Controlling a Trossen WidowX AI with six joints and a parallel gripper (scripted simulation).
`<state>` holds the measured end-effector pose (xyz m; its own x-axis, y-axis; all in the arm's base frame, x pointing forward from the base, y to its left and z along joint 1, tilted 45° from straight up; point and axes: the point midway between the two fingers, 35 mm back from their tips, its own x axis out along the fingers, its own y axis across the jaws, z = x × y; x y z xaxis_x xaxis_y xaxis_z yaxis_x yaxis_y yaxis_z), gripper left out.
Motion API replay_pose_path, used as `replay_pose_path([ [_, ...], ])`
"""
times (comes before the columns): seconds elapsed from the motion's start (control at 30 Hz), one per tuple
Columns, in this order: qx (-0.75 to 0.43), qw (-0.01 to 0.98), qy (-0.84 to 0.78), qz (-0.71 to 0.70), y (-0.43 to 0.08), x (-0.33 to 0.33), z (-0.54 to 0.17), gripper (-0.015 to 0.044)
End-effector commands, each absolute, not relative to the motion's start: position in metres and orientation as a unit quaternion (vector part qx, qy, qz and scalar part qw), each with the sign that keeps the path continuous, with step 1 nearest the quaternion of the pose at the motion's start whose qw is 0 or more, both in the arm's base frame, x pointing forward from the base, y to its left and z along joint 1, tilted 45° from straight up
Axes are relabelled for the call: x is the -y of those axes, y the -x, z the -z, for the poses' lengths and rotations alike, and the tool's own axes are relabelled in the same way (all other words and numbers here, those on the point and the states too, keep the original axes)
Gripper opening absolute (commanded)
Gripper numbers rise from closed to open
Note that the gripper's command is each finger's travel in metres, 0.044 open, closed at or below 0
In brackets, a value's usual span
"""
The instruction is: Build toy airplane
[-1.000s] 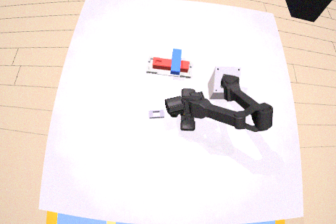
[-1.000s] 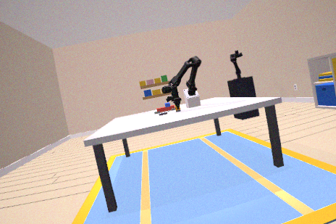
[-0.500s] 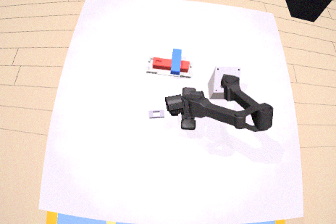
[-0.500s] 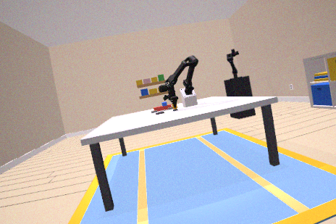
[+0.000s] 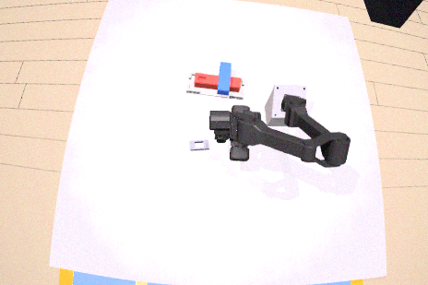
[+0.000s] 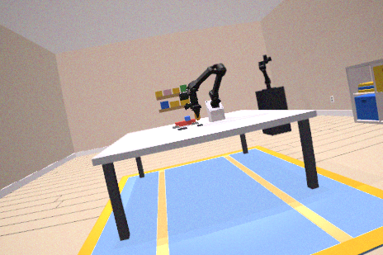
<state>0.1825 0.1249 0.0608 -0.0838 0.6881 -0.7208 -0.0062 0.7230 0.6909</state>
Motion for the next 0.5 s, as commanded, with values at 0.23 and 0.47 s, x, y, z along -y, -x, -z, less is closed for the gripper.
replay_pose_path([
  [0.23, -0.679, 0.635, -0.247, -0.276, -0.189, -0.102, -0.084, 0.0],
  [0.47, -0.677, 0.635, -0.248, -0.277, -0.189, -0.088, -0.101, 0.0],
])
